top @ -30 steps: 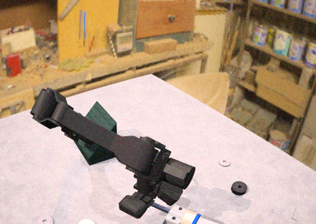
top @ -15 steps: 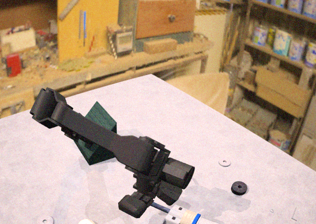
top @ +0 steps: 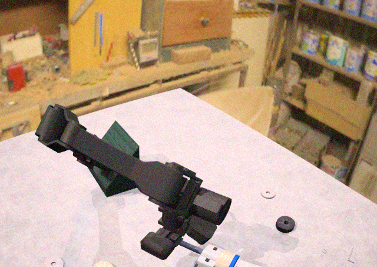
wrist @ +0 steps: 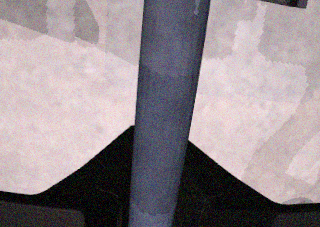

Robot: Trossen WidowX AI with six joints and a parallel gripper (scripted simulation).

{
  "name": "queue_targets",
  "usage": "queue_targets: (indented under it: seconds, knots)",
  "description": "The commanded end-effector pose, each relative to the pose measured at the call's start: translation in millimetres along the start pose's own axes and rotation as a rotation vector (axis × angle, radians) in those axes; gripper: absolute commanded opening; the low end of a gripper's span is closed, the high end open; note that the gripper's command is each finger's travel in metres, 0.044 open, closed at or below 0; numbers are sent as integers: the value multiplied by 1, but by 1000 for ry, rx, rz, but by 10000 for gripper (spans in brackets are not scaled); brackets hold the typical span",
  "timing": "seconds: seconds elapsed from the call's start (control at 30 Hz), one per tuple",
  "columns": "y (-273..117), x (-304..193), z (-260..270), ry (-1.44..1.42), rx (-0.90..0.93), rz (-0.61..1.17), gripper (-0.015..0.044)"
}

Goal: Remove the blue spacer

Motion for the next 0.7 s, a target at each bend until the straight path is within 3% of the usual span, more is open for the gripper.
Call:
queue_targets:
  seconds: [0.0,0.67]
  knots:
    - [0,-1,0,-3,2,2,0]
    - [0,-3,1,-4,2,2,0]
Point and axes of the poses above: the point midway between the two fingers, 35 mm back from their tips, its own y axis out along the fingers, its own z axis across the jaws, x = y × z, the point moved 5 cm from there along -y, back along the fingers, and after that the axes turned 8 degrees about -y, right-handed, at the moved point
